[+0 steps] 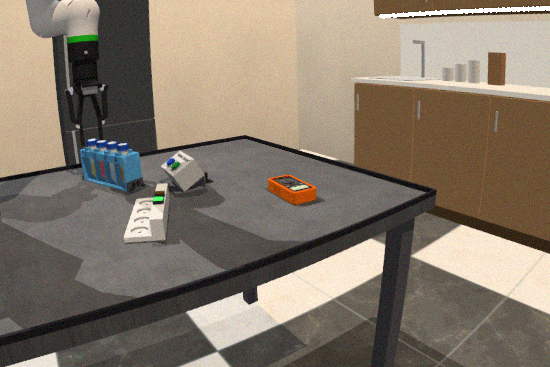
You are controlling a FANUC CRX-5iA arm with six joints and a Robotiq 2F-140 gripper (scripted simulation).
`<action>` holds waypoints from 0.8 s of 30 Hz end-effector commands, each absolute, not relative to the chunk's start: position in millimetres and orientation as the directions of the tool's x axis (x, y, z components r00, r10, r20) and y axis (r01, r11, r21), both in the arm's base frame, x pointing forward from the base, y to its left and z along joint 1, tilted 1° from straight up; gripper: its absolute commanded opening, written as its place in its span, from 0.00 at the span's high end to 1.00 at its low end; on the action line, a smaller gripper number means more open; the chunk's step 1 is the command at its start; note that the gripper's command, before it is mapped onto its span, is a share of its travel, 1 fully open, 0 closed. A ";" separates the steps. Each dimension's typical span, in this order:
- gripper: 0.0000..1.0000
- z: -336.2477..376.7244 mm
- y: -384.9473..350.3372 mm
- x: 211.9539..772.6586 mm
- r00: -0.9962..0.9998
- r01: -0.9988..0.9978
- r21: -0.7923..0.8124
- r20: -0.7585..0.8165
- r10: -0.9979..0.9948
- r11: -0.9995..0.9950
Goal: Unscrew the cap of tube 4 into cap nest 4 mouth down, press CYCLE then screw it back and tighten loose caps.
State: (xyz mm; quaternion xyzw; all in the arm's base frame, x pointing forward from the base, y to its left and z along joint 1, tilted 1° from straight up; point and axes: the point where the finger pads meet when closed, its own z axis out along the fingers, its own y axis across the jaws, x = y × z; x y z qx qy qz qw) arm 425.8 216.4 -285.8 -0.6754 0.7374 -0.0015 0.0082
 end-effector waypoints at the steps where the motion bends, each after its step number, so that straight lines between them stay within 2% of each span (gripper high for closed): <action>1: 0.59 -285.1 216.3 425.9 0.191 -0.982 -0.012 -0.013 -0.982 -0.190; 4: 0.59 -285.1 216.3 425.9 0.248 -0.969 -0.013 -0.011 -0.969 -0.247; 7: 0.59 -285.1 216.3 426.0 0.483 -0.876 -0.016 -0.007 -0.876 -0.482; 13: 0.59 -285.1 216.3 426.0 0.740 -0.673 -0.018 0.000 -0.673 -0.740; 22: 0.59 -285.1 216.1 426.2 0.754 -0.657 -0.017 -0.003 -0.657 -0.754; 23: 0.70 -285.1 216.0 426.1 0.754 -0.657 -0.017 -0.003 -0.657 -0.754; 24: 0.70 -285.1 216.0 426.1 0.754 -0.657 -0.017 -0.003 -0.657 -0.754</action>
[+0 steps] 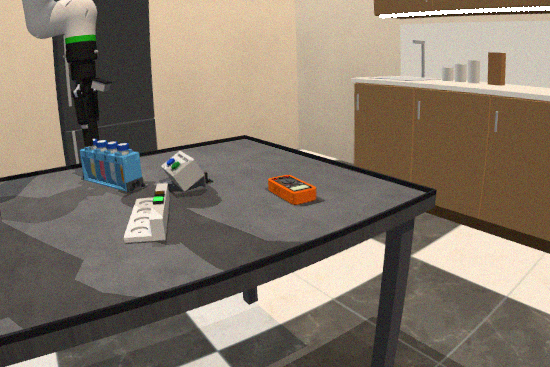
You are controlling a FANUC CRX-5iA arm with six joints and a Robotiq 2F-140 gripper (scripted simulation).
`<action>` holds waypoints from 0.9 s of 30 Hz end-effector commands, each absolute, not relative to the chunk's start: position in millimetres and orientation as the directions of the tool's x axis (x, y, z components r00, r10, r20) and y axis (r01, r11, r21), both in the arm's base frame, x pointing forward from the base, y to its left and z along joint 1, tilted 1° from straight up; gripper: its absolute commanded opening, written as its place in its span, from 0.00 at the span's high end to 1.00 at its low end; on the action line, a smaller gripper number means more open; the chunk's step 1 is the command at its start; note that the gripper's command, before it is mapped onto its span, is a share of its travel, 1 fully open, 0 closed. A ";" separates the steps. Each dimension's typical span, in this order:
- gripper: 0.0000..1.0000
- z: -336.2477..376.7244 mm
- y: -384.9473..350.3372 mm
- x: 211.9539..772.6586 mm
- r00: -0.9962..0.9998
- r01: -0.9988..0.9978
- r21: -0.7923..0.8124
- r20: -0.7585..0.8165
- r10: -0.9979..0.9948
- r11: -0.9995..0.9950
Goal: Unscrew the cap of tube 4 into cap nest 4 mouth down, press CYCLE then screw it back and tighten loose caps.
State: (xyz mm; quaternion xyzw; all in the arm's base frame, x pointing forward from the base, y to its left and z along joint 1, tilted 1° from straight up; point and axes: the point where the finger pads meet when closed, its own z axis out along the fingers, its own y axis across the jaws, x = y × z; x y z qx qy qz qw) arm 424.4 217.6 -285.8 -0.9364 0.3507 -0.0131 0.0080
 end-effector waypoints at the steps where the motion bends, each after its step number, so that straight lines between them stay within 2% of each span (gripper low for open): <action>1: 0.70 -285.1 216.1 426.1 0.754 -0.657 -0.017 -0.003 -0.657 -0.754; 14: 0.70 -285.2 216.1 426.2 0.720 -0.694 -0.017 -0.004 -0.694 -0.720; 21: 0.70 -285.3 216.1 426.2 0.439 -0.899 -0.015 -0.010 -0.899 -0.439; 27: 0.70 -285.4 216.0 426.2 0.154 -0.988 -0.011 -0.014 -0.988 -0.153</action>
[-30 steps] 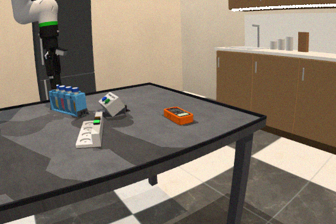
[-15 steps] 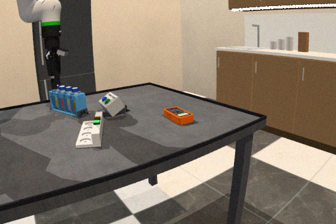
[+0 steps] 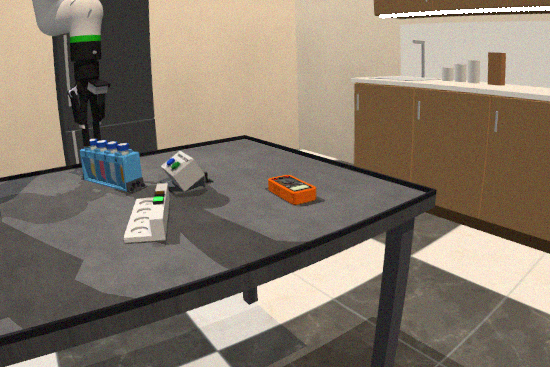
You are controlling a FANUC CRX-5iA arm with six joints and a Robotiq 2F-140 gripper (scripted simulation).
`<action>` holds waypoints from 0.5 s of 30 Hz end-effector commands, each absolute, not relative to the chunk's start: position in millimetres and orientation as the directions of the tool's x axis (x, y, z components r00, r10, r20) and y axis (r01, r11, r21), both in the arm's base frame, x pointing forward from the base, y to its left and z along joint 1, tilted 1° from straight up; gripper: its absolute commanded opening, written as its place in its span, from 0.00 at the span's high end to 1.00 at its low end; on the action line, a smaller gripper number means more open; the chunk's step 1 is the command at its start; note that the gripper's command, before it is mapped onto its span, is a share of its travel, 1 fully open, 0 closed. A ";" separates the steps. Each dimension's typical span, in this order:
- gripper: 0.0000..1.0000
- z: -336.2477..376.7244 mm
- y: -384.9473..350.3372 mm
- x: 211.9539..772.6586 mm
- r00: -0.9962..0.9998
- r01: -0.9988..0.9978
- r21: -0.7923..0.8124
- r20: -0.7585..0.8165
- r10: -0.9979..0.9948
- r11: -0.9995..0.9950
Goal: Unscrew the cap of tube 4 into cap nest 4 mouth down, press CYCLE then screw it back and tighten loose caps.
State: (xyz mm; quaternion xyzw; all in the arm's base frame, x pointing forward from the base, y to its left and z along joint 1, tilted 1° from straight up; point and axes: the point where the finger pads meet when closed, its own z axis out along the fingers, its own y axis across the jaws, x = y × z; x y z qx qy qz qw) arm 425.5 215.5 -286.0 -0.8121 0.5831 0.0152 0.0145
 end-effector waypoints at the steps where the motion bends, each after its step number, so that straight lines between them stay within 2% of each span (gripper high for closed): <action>1: 0.70 -285.4 216.0 426.2 0.104 -0.995 -0.011 -0.014 -0.994 -0.104; 4: 0.70 -285.4 216.0 426.2 0.054 -0.998 -0.010 -0.015 -0.998 -0.054; 9: 0.70 -285.5 216.0 426.2 -0.192 -0.981 -0.006 -0.017 -0.981 0.192; 15: 0.70 -285.6 216.0 426.2 -0.192 -0.981 -0.006 -0.017 -0.981 0.192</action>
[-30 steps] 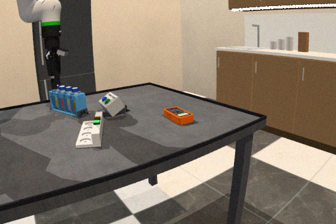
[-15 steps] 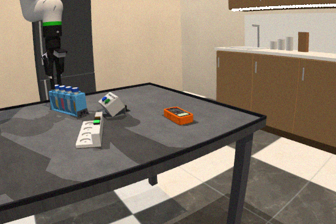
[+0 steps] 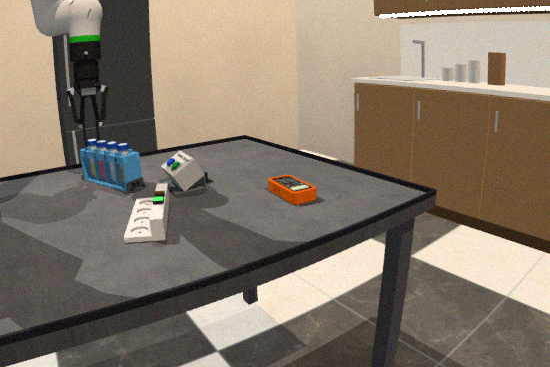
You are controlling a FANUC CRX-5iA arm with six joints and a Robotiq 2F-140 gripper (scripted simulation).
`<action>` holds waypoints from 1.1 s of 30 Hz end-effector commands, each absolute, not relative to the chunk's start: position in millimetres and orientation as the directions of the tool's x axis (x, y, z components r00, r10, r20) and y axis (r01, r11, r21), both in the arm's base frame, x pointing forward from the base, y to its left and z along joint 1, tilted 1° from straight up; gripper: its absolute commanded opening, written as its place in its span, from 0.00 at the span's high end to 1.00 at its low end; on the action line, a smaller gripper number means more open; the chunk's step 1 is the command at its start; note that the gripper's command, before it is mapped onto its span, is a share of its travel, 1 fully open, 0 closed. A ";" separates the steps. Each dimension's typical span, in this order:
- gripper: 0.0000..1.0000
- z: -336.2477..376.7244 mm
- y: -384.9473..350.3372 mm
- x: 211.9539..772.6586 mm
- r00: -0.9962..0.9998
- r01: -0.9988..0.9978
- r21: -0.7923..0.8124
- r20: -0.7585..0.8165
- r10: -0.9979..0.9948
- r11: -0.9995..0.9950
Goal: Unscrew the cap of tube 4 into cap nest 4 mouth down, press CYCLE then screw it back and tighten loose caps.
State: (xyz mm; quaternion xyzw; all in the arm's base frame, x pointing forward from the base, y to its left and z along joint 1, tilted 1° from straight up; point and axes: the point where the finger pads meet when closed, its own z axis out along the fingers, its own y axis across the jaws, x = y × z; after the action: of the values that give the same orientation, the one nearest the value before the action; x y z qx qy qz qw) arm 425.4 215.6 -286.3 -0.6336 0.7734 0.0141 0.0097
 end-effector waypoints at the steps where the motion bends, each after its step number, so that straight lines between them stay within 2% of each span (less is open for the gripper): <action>1: 0.59 -286.2 216.1 426.2 -0.192 -0.981 -0.006 -0.017 -0.981 0.192; 13: 0.59 -286.2 216.0 426.3 -0.192 -0.981 -0.006 -0.017 -0.981 0.192; 16: 0.59 -285.7 216.1 426.2 0.057 -0.998 -0.010 -0.014 -0.998 -0.057; 21: 0.59 -285.7 216.1 426.1 0.309 -0.951 -0.014 -0.010 -0.951 -0.308; 23: 0.59 -285.7 216.1 426.1 0.309 -0.951 -0.014 -0.010 -0.951 -0.308; 25: 0.59 -285.7 216.1 426.2 0.480 -0.877 -0.015 -0.009 -0.877 -0.480; 30: 0.59 -285.7 216.1 426.1 0.702 -0.712 -0.018 -0.001 -0.712 -0.702; 33: 0.59 -285.7 216.1 426.1 0.729 -0.685 -0.017 -0.004 -0.685 -0.729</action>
State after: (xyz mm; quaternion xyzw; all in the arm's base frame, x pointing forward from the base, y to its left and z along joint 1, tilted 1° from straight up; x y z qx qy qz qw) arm 425.2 215.9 -286.3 -0.9103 0.4128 -0.0290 0.0026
